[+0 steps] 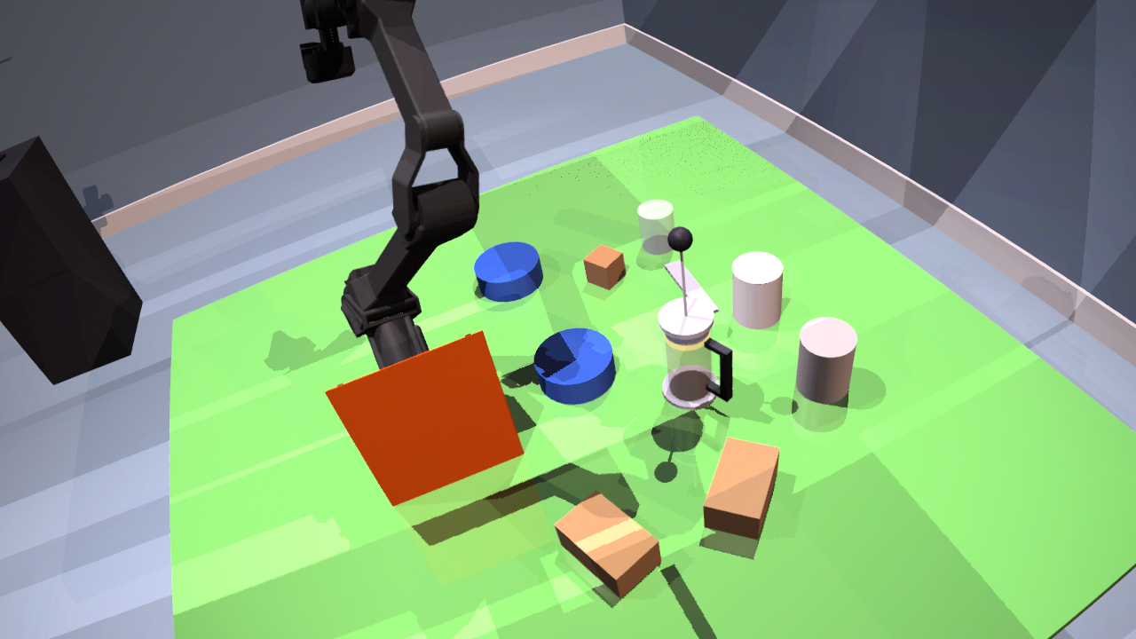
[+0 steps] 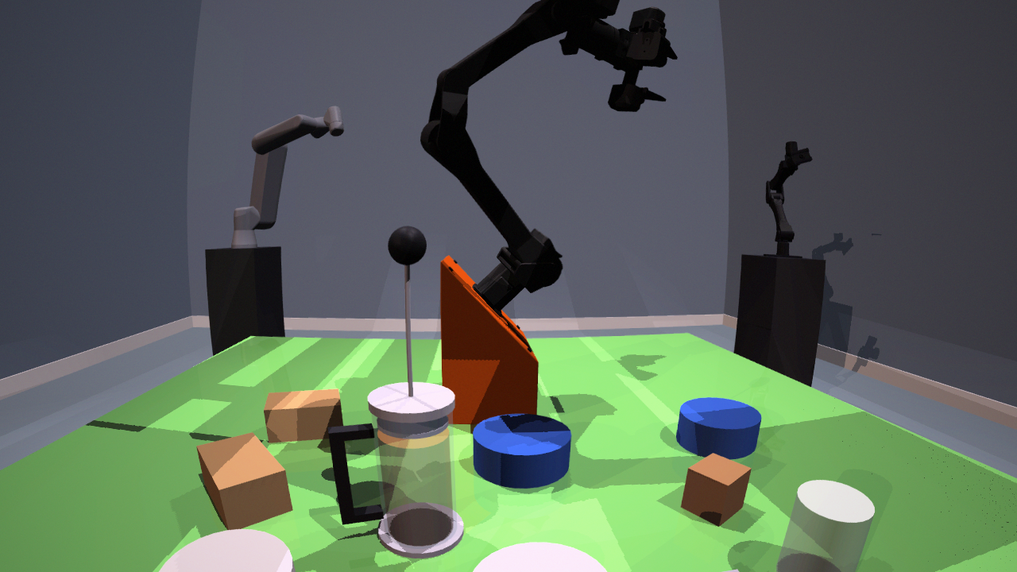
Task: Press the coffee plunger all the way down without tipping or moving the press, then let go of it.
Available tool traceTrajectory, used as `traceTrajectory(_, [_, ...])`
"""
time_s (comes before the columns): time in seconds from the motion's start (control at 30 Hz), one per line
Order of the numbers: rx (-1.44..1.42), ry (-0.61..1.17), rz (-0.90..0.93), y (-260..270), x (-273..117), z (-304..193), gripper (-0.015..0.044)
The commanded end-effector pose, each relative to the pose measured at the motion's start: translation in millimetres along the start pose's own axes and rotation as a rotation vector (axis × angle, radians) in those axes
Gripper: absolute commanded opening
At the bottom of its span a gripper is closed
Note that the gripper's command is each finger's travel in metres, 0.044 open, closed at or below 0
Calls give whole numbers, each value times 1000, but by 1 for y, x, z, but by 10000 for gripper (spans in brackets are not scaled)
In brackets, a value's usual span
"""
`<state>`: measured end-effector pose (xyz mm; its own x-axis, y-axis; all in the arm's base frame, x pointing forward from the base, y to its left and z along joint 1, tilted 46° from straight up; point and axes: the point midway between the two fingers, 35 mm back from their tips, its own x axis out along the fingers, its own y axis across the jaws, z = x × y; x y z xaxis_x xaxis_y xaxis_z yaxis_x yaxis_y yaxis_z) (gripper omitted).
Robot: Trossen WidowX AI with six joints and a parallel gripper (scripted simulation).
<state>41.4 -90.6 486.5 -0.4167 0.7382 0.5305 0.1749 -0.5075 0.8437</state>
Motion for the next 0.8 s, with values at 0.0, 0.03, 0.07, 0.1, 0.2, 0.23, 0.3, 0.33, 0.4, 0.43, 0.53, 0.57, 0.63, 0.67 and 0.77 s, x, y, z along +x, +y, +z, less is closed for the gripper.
traceTrajectory(0.0, [-7, 0, -5, -1, 2, -1, 426])
traceTrajectory(0.03, [-17, -7, -12, -2, 5, -2, 440])
traceTrajectory(0.07, [-35, -17, -32, -5, 11, -3, 440])
traceTrajectory(0.1, [-62, -33, -53, -8, 17, -5, 440])
traceTrajectory(0.2, [-124, -104, -131, -22, 45, -9, 440])
traceTrajectory(0.23, [-147, -116, -145, -25, 52, -10, 440])
traceTrajectory(0.3, [-208, -151, -200, -36, 68, -11, 440])
traceTrajectory(0.33, [-254, -172, -222, -39, 74, -10, 440])
traceTrajectory(0.4, [-328, -213, -285, -52, 92, -5, 440])
traceTrajectory(0.43, [-362, -233, -315, -59, 103, -3, 440])
traceTrajectory(0.53, [-461, -330, -404, -79, 125, 13, 440])
traceTrajectory(0.57, [-489, -350, -436, -86, 134, 19, 440])
traceTrajectory(0.63, [-516, -401, -524, -107, 144, 36, 440])
traceTrajectory(0.67, [-551, -432, -552, -111, 147, 44, 440])
traceTrajectory(0.77, [-623, -505, -662, -132, 156, 75, 440])
